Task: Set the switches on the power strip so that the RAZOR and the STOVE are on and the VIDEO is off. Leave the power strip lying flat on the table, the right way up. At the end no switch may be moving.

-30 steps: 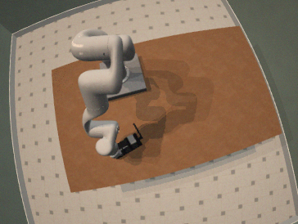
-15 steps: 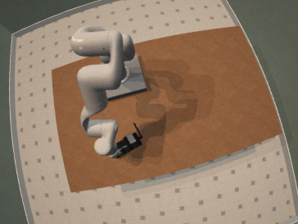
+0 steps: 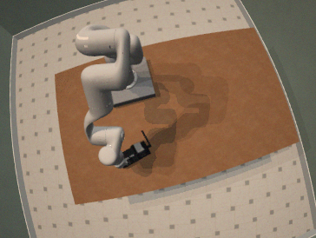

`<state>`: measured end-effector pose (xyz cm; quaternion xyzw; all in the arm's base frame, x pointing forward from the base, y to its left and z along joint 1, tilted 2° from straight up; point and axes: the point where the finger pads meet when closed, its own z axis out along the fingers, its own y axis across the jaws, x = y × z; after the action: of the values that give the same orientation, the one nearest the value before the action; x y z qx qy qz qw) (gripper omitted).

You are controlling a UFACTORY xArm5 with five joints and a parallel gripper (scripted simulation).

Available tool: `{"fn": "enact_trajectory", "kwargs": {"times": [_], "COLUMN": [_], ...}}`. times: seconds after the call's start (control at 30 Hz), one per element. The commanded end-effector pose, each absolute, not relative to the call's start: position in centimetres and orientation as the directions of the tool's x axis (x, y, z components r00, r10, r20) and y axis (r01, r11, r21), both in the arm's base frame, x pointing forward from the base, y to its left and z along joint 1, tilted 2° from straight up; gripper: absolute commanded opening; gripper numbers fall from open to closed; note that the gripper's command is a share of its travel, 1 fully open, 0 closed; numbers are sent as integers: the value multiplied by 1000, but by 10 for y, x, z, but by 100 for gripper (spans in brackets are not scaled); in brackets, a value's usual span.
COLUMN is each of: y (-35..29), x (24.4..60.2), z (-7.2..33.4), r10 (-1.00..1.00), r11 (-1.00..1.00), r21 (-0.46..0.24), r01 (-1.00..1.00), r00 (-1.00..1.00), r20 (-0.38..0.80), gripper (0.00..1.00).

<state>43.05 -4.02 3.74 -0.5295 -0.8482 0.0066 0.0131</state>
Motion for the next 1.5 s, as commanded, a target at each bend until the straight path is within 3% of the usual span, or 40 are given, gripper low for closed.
{"fn": "enact_trajectory", "kwargs": {"times": [0.0,0.3,0.33,0.6,1.2,1.47], "y": [-40,-40,-40,-41,-42,-42], "x": [432,432,432,432,434,434], "z": [39,39,39,48,128,137], "r10": [898,898,898,898,898,898], "r11": [439,439,439,439,439,439], "r21": [-22,-22,-22,-22,-21,-21], "r01": [898,898,898,898,898,898], "r00": [-439,-439,-439,-439,-439,-439], "r20": [13,13,13,13,13,13], "gripper": [0,0,100,100,100,100]}}
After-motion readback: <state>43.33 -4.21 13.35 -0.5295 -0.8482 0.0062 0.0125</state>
